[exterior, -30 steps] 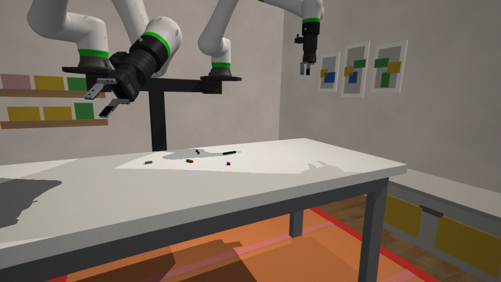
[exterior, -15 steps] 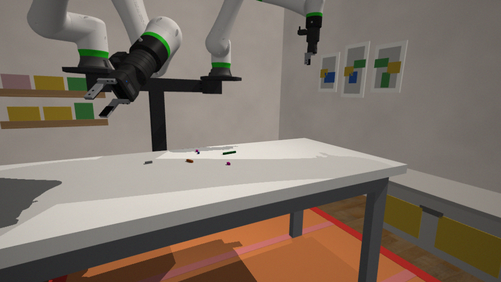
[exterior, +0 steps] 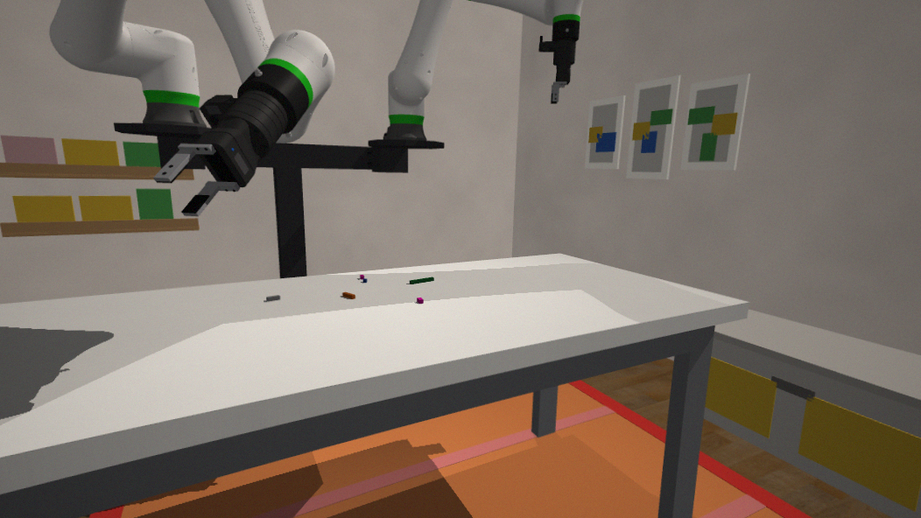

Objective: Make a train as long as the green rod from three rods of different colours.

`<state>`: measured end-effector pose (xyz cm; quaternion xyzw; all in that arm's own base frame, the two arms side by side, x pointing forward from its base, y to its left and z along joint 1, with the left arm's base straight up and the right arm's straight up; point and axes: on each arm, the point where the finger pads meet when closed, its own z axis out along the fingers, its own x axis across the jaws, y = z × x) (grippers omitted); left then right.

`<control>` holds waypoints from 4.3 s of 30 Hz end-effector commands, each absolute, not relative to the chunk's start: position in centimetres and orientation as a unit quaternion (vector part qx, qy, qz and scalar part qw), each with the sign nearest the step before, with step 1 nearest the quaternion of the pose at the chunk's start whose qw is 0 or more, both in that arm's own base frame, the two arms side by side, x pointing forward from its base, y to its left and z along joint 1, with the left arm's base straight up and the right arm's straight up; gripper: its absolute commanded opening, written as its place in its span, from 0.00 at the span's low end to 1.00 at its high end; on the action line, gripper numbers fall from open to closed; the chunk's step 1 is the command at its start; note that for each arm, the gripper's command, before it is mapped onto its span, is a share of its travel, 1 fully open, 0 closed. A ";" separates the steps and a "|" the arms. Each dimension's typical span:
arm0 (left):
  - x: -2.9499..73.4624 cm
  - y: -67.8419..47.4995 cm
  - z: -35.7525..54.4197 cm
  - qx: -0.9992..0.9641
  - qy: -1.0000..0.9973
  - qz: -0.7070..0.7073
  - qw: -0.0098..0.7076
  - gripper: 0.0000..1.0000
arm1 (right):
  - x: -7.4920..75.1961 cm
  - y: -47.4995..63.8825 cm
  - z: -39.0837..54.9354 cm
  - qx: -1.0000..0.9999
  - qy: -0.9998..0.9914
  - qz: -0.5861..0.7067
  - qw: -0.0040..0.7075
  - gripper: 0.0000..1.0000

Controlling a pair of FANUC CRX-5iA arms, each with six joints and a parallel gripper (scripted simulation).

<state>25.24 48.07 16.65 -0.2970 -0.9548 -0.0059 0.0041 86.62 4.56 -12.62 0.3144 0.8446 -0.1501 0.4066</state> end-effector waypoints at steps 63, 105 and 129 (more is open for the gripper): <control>0.2 47.5 29.0 -0.002 -1.000 0.000 0.000 1.00 | 81.6 11.2 -17.1 0.411 0.831 -0.081 0.366 1.00; 0.2 47.5 29.0 -0.002 -1.000 0.000 0.000 1.00 | 57.0 31.4 -29.4 0.752 0.636 0.047 0.167 1.00; 0.2 47.5 29.0 -0.002 -1.000 0.000 0.000 1.00 | 40.3 38.4 -33.1 0.913 0.402 0.039 0.063 1.00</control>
